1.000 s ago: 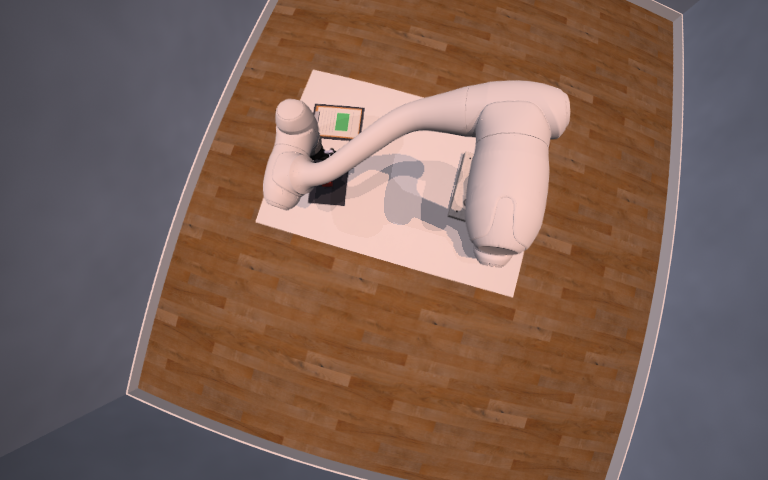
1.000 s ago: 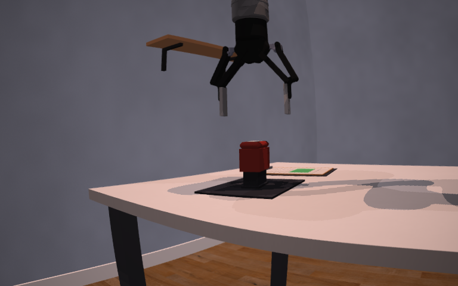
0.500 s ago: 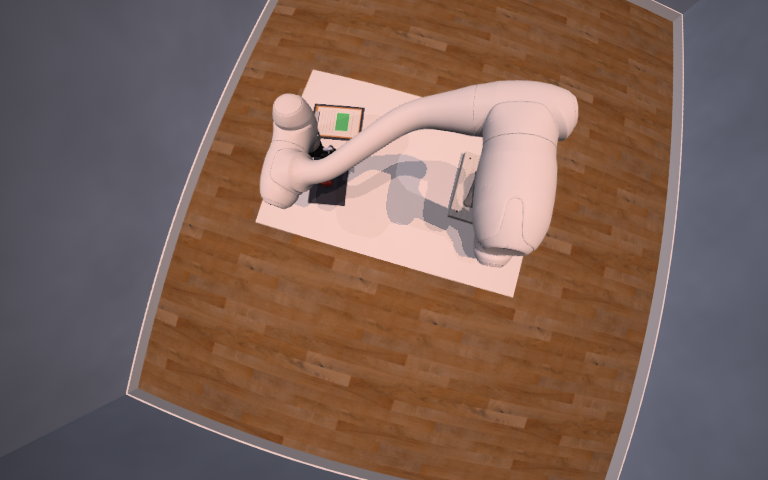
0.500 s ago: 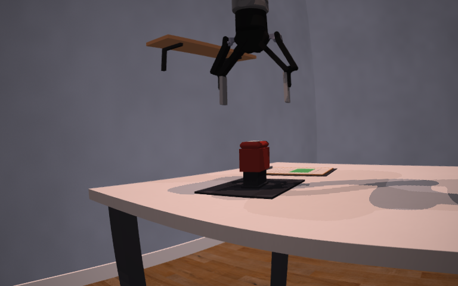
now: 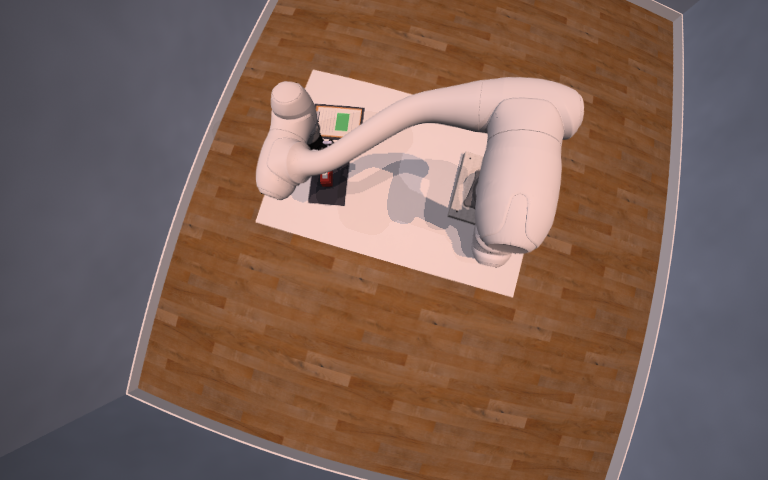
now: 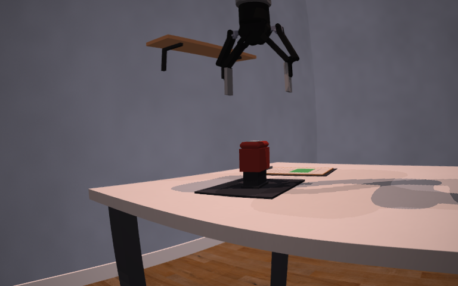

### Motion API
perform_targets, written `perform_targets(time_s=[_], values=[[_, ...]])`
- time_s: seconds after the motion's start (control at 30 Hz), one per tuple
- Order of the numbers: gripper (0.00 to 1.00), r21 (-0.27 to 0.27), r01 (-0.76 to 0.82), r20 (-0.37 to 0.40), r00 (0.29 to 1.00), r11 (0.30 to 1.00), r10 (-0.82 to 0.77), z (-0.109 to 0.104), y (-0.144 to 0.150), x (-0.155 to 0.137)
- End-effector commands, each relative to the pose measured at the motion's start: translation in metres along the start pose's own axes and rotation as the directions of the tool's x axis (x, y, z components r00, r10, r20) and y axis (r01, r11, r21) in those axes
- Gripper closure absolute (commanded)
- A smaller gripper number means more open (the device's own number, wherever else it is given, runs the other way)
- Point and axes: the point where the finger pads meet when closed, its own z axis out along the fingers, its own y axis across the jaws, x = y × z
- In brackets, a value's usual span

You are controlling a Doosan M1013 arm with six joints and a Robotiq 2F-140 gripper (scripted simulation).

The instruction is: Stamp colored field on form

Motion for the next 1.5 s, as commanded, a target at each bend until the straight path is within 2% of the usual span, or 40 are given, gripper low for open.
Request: perform_targets(time_s=[0.0, 0.07, 0.13, 0.23, 0.4, 0.57, 0.63, 0.67, 0.83, 0.9, 1.0, 1.1, 1.47], values=[[0.0, 0.0, -0.276, -0.002, 0.961, 0.961, 0.276, 0.0, 0.001, 0.046], [0.0, 0.0, -0.276, -0.002, 0.961, 0.961, 0.276, 0.0, 0.001, 0.046], [0.0, 0.001, -0.461, -0.001, 0.887, 0.887, 0.461, 0.0, 0.003, 0.082], [0.0, 0.0, -0.595, 0.003, 0.803, 0.803, 0.595, -0.001, 0.011, 0.133], [0.0, -0.002, -0.807, 0.008, 0.59, 0.59, 0.807, -0.001, 0.029, 0.207], [0.0, -0.004, -0.946, 0.01, 0.324, 0.324, 0.946, 0.0, 0.051, 0.278], [0.0, -0.004, -0.946, 0.01, 0.324, 0.324, 0.946, 0.0, 0.051, 0.278], [0.0, -0.005, -0.988, 0.009, 0.155, 0.155, 0.988, 0.0, 0.051, 0.28], [0.0, -0.004, -0.996, 0.005, -0.086, -0.086, 0.996, 0.0, 0.052, 0.281], [0.0, 0.0, -0.982, 0.001, -0.19, -0.19, 0.982, 0.007, 0.051, 0.282], [0.0, 0.001, -0.979, 0.0, -0.203, -0.203, 0.979, 0.061, 0.05, 0.282], [0.0, 0.001, -0.979, 0.0, -0.203, -0.203, 0.979, 0.099, 0.052, 0.281], [0.0, 0.001, -0.979, 0.0, -0.203, -0.203, 0.979, 0.1, 0.052, 0.281]])
